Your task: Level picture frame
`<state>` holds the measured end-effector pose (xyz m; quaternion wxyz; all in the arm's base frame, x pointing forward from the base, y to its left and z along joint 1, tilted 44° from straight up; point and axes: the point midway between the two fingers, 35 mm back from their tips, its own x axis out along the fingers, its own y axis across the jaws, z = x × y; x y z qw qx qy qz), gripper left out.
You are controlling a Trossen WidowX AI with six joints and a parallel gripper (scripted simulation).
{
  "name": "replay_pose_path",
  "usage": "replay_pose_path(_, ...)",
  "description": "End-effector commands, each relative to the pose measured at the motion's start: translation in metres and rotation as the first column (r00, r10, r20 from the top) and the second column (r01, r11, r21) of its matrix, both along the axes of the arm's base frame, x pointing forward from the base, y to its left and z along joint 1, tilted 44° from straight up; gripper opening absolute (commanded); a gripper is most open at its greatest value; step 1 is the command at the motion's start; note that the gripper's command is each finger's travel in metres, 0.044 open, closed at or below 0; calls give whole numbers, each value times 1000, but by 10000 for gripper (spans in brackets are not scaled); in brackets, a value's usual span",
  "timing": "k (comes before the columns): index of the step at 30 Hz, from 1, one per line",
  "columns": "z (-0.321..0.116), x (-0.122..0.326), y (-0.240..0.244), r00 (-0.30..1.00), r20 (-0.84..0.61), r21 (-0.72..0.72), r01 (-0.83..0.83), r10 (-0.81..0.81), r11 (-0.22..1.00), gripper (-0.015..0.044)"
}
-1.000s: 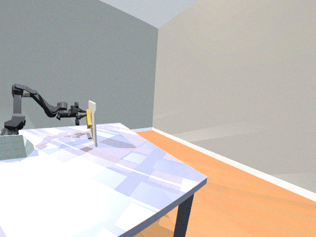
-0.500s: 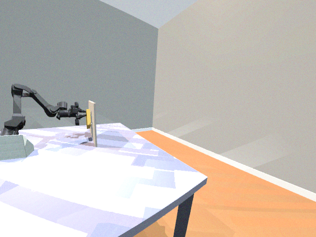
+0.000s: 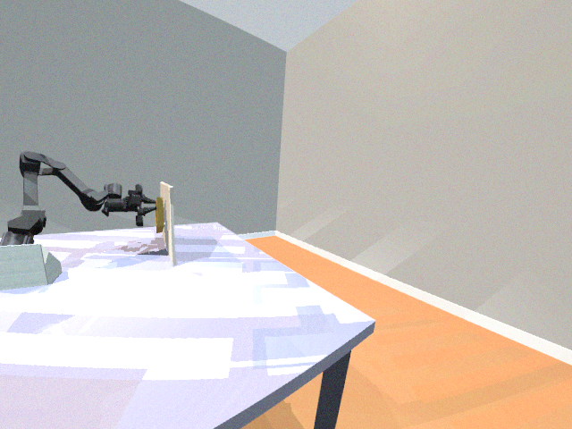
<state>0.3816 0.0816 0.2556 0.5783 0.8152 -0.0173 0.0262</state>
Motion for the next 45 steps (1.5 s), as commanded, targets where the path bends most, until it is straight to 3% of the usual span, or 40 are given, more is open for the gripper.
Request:
replay_pose_path(1, 8, 0, -3, 1000, 19, 10, 7, -8, 1000, 0)
replay_pose_path(45, 9, 0, -5, 1000, 19, 10, 7, -8, 1000, 0)
